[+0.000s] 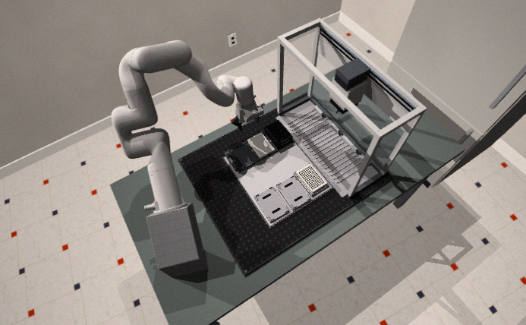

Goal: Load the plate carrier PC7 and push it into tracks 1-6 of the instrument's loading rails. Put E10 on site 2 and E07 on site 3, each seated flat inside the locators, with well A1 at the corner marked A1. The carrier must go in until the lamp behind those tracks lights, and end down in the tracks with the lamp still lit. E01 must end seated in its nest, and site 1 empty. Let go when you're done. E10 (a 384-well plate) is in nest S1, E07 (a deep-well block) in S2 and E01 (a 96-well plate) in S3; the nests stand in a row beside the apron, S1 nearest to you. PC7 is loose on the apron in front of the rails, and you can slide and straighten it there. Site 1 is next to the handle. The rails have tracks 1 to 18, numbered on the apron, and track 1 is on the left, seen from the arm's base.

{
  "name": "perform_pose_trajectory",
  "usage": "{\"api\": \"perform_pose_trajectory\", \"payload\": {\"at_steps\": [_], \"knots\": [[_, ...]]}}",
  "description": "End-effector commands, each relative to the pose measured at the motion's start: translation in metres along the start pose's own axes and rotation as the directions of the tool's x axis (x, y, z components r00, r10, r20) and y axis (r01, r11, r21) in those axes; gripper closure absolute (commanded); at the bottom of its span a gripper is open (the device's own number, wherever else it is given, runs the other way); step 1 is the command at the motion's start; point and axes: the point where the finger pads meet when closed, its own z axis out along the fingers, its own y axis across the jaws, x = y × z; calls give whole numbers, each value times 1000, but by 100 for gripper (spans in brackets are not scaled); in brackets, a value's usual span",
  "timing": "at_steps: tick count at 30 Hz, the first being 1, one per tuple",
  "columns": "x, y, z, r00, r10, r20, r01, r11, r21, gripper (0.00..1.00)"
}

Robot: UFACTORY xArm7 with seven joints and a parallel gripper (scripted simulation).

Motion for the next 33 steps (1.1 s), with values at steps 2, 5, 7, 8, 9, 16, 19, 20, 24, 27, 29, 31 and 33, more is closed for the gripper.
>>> {"api": "perform_pose_trajectory", "payload": {"at_steps": [2, 5, 7, 8, 9, 16, 19, 20, 24, 27, 29, 31, 33], "knots": [[0, -2, 9, 1000, 1, 2, -1, 1000, 3, 0], [0, -2, 14, 1000, 1, 2, -1, 1000, 3, 0], [0, -2, 17, 1000, 1, 2, -1, 1000, 3, 0], [0, -2, 19, 1000, 1, 2, -1, 1000, 3, 0], [0, -2, 21, 1000, 1, 2, -1, 1000, 3, 0], [0, -2, 29, 1000, 1, 2, -1, 1000, 3, 0], [0, -2, 34, 1000, 1, 2, -1, 1000, 3, 0], [0, -2, 36, 1000, 1, 2, -1, 1000, 3, 0], [0, -2, 42, 1000, 1, 1, -1, 1000, 3, 0], [0, -2, 46, 1000, 1, 1, -1, 1000, 3, 0], [0, -2, 46, 1000, 1, 1, -1, 1000, 3, 0], [0, -2, 46, 1000, 1, 1, -1, 1000, 3, 0], [0, -2, 46, 1000, 1, 1, -1, 1000, 3, 0]]}}
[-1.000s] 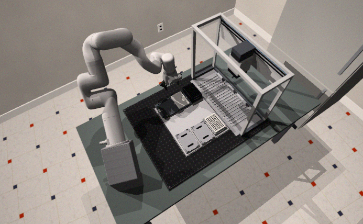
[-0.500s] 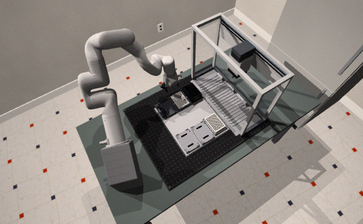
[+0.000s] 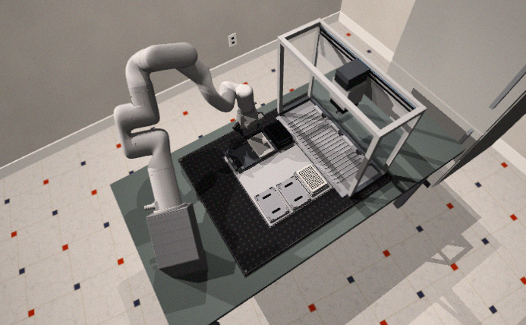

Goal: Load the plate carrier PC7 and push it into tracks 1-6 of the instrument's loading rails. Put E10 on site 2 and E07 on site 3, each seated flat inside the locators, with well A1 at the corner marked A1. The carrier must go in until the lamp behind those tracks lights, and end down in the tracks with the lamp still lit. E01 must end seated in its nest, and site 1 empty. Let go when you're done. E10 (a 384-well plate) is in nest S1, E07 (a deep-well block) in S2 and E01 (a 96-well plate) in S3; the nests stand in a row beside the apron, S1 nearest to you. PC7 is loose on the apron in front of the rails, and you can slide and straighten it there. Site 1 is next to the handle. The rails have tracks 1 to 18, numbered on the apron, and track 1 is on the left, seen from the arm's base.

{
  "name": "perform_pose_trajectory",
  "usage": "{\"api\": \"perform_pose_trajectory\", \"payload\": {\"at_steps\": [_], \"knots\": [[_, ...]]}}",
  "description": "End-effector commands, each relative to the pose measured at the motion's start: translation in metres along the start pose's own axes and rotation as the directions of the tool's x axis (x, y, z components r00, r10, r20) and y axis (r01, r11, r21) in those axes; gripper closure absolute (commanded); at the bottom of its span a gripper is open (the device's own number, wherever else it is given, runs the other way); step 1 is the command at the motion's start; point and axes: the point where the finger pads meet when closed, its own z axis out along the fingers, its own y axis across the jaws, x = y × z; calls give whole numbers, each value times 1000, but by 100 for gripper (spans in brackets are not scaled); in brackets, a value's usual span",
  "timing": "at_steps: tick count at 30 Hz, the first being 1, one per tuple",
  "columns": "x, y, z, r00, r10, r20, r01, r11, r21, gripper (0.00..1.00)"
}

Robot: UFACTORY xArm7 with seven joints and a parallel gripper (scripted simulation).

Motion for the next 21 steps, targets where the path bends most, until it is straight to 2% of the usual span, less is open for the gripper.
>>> {"api": "perform_pose_trajectory", "payload": {"at_steps": [1, 21], "knots": [[1, -2, 0, 1000, 1, 2, -1, 1000, 3, 0], [1, -2, 10, 1000, 1, 2, -1, 1000, 3, 0]]}}
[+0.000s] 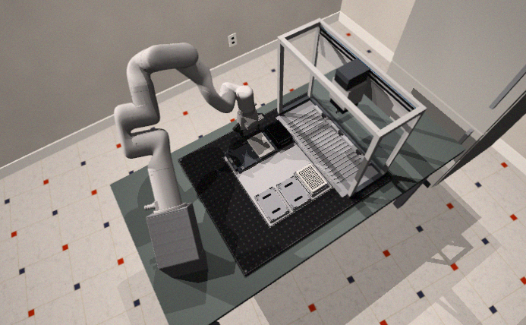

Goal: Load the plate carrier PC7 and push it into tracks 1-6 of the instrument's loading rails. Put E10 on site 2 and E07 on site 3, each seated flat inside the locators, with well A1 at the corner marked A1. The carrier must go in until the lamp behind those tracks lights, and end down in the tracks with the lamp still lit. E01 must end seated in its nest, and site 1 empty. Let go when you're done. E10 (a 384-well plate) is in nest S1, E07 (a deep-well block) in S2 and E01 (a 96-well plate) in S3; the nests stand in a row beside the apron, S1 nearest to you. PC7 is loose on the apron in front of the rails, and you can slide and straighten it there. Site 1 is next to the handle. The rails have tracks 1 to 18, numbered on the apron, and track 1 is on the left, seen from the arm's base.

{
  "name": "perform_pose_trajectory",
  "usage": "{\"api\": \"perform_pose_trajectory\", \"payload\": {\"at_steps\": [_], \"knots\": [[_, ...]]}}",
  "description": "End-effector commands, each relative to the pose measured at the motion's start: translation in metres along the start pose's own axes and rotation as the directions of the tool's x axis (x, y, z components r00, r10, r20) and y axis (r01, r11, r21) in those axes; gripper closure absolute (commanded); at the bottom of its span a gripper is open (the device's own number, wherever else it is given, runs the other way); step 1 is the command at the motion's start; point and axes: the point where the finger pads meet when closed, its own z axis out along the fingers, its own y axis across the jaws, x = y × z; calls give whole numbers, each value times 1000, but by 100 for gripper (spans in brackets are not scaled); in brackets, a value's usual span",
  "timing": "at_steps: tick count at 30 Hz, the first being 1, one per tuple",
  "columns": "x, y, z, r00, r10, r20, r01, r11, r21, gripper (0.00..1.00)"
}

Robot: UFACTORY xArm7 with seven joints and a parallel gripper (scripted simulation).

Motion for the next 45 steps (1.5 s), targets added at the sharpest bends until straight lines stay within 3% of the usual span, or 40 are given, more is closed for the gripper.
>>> {"api": "perform_pose_trajectory", "payload": {"at_steps": [1, 17, 45], "knots": [[0, -1, 2, 1000, 1, 1, -1, 1000, 3, 0], [1, -1, 12, 1000, 1, 0, -1, 1000, 3, 0], [7, -1, 12, 1000, 1, 0, -1, 1000, 3, 0]]}}
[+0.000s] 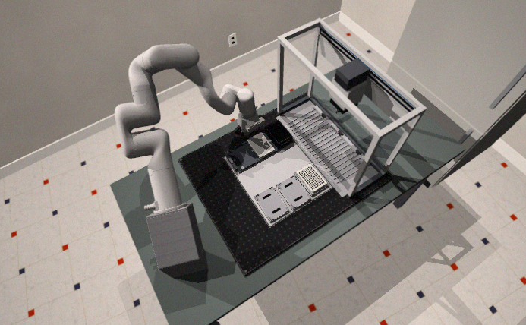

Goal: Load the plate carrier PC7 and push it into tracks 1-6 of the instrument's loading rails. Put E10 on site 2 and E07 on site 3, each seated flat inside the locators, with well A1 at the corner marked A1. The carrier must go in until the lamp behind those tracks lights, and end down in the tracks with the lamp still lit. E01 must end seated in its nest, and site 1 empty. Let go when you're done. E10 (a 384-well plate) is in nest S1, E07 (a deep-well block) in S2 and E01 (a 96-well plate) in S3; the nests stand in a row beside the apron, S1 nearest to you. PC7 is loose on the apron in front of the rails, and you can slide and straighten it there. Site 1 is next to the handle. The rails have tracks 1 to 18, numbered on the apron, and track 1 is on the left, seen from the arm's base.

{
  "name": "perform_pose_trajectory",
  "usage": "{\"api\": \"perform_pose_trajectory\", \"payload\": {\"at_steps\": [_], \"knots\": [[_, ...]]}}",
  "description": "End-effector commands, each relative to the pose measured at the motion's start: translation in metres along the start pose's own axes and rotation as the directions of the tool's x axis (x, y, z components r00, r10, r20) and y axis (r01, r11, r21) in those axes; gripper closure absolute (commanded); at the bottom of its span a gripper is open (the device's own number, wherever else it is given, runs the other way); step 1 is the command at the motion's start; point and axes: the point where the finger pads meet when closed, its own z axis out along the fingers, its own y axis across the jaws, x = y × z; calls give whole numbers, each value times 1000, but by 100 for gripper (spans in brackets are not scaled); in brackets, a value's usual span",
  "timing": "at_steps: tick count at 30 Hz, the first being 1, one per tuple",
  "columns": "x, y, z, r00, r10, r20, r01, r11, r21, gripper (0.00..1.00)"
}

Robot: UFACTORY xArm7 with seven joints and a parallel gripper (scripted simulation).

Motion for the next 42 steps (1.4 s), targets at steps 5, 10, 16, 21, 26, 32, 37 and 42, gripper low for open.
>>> {"api": "perform_pose_trajectory", "payload": {"at_steps": [5, 10, 16, 21, 26, 32, 37, 42], "knots": [[4, -1, -1, 1000, 1, 0, -1, 1000, 3, 0], [7, -1, -1, 1000, 1, 0, -1, 1000, 3, 0], [9, -1, -1, 1000, 1, 0, -1, 1000, 3, 0], [12, -1, -1, 1000, 1, 0, -1, 1000, 3, 0], [14, -1, -1, 1000, 1, 0, -1, 1000, 3, 0], [17, -1, -1, 1000, 1, 0, -1, 1000, 3, 0], [19, -1, -1, 1000, 1, 0, -1, 1000, 3, 0], [21, -1, -1, 1000, 1, 0, -1, 1000, 3, 0]]}}
